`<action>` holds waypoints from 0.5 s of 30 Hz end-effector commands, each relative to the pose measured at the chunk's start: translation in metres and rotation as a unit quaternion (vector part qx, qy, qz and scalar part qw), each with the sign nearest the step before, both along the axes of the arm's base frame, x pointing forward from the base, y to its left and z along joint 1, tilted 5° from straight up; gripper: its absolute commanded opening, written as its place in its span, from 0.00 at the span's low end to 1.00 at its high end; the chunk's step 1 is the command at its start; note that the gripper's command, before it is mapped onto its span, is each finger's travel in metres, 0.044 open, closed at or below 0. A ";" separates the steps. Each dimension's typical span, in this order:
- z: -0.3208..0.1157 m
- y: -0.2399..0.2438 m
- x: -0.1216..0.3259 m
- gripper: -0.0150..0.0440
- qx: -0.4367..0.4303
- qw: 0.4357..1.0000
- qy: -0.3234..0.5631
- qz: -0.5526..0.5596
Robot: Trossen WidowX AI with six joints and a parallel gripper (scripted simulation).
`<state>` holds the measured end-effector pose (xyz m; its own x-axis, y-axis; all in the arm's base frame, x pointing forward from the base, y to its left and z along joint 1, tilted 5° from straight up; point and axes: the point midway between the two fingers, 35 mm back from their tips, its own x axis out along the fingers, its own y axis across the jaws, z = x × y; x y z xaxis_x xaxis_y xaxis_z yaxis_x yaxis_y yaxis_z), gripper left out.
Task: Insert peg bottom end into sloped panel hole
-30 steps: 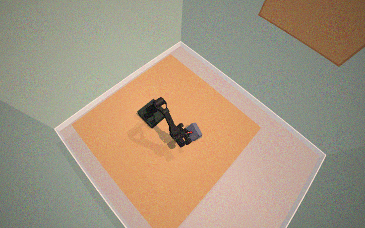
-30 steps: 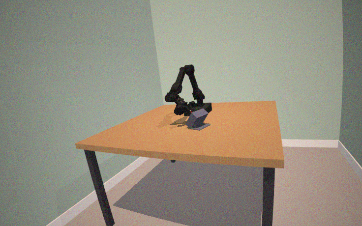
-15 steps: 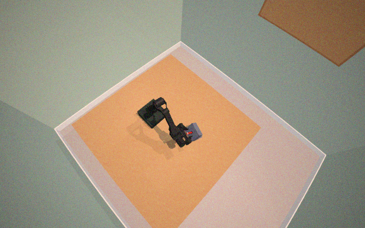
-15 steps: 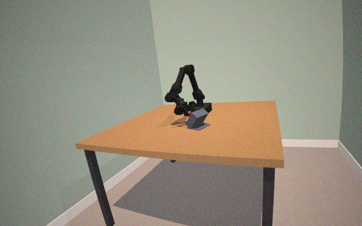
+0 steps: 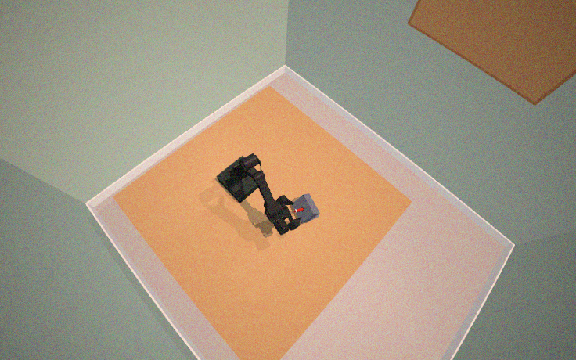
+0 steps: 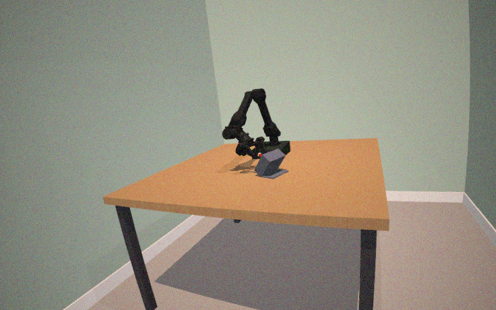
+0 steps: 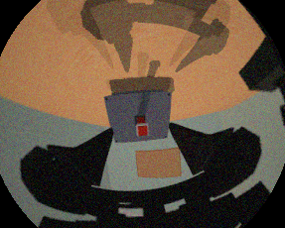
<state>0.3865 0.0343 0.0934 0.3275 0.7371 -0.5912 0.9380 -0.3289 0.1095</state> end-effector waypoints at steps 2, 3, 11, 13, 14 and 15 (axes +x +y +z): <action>0.006 -0.007 -0.001 1.00 -0.001 1.000 -0.004 0.000; 0.007 -0.008 -0.001 1.00 -0.001 1.000 -0.004 0.000; 0.014 -0.020 -0.006 1.00 -0.002 1.000 -0.003 0.000; 0.016 -0.022 -0.007 1.00 -0.002 1.000 -0.003 0.000; 0.017 -0.024 -0.007 1.00 -0.002 1.000 -0.003 0.000; 0.018 -0.025 -0.008 1.00 -0.002 1.000 -0.002 0.000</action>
